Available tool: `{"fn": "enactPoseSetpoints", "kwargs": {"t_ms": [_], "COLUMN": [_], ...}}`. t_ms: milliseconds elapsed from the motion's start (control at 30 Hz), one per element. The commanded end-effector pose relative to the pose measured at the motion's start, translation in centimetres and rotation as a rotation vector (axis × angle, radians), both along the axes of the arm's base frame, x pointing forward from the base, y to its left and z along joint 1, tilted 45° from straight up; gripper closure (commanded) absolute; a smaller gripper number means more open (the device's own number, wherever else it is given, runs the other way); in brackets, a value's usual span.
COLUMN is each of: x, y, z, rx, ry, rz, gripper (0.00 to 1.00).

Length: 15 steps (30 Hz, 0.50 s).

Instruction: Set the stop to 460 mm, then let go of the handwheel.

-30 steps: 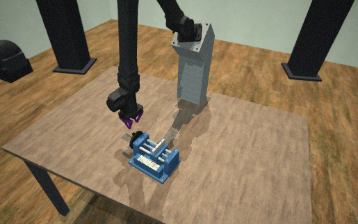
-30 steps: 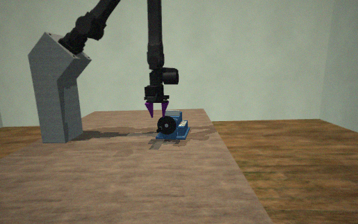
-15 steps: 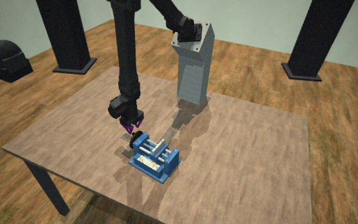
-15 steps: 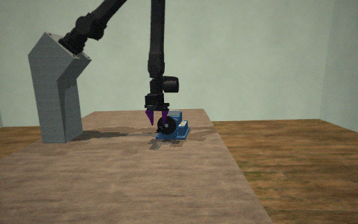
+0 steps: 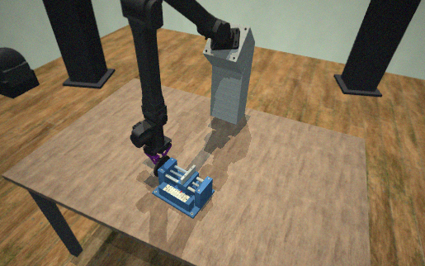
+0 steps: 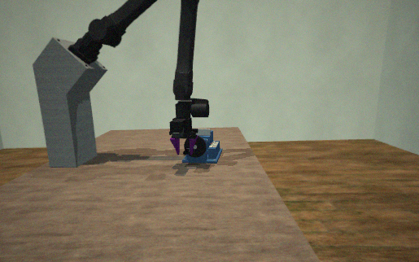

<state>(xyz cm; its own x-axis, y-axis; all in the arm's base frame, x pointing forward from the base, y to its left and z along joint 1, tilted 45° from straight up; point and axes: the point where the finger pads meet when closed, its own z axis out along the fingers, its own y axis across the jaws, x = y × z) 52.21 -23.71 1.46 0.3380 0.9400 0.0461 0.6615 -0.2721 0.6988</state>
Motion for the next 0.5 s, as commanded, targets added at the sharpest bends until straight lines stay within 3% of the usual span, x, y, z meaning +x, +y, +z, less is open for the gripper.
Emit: {"fn": "enactPoseSetpoints", "kwargs": {"t_ms": [0,400,433,467], "x": [0.71,0.60,0.60,0.60], "y": [0.15,0.21,0.21,0.21], "z": [1.03,0.98,0.98,0.98], "rx": [-0.010,-0.009,-0.009,-0.009], "ry": [-0.027,-0.024,-0.024,-0.024], "rz": [0.000,0.000,0.000,0.000], "gripper": [0.47,0.47,0.94,0.94]}}
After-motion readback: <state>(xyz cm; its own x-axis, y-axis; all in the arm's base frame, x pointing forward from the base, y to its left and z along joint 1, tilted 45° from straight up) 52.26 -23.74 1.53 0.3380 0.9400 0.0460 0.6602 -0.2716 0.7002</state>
